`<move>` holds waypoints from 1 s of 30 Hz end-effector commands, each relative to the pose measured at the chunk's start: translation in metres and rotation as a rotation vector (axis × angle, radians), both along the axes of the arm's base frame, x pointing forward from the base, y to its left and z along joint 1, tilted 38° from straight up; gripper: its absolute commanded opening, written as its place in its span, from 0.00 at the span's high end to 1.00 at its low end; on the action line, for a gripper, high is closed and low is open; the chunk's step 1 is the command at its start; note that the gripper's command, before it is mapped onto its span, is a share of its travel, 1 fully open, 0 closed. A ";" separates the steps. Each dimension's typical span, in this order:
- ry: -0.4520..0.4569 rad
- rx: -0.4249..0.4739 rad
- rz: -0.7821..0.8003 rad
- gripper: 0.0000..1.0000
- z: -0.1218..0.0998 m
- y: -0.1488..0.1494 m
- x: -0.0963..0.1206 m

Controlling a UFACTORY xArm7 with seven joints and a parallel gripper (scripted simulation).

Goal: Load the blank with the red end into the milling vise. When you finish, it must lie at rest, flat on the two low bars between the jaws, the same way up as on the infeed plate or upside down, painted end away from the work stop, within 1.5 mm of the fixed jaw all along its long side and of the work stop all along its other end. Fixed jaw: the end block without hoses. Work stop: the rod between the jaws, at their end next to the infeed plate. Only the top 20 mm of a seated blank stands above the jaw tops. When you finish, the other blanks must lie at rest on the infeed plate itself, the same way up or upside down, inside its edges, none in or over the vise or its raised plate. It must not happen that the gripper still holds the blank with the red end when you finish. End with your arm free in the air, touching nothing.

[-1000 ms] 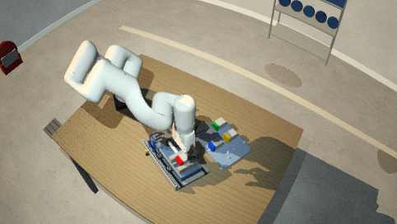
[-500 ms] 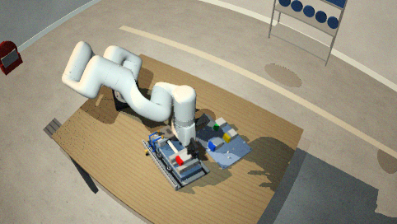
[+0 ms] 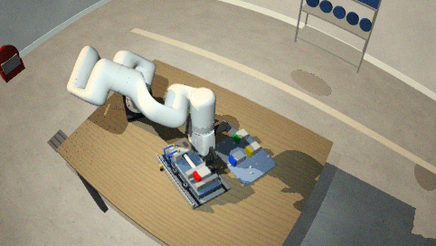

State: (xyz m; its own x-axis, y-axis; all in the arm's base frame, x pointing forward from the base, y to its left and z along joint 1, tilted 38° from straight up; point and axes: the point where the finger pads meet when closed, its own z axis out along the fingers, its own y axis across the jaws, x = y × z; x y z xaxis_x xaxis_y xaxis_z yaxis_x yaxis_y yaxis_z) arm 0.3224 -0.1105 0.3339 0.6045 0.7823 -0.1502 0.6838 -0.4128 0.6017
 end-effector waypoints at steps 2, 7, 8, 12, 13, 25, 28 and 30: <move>-0.004 -0.001 0.001 0.00 -0.001 -0.001 0.002; -0.004 -0.001 0.001 0.00 -0.004 -0.003 0.004; -0.004 -0.001 0.001 0.00 -0.004 -0.003 0.004; -0.004 -0.001 0.001 0.00 -0.004 -0.003 0.004; -0.004 -0.001 0.001 0.00 -0.004 -0.003 0.004; -0.004 -0.001 0.001 0.00 -0.008 -0.006 0.006; -0.004 -0.001 0.001 0.00 -0.008 -0.006 0.006; -0.004 -0.001 0.001 0.00 -0.008 -0.006 0.006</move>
State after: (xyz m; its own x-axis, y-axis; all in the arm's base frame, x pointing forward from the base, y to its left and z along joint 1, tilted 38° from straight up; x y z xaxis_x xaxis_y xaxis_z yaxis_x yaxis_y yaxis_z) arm 0.3278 -0.1164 0.3241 0.6045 0.7824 -0.1499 0.6835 -0.4128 0.6020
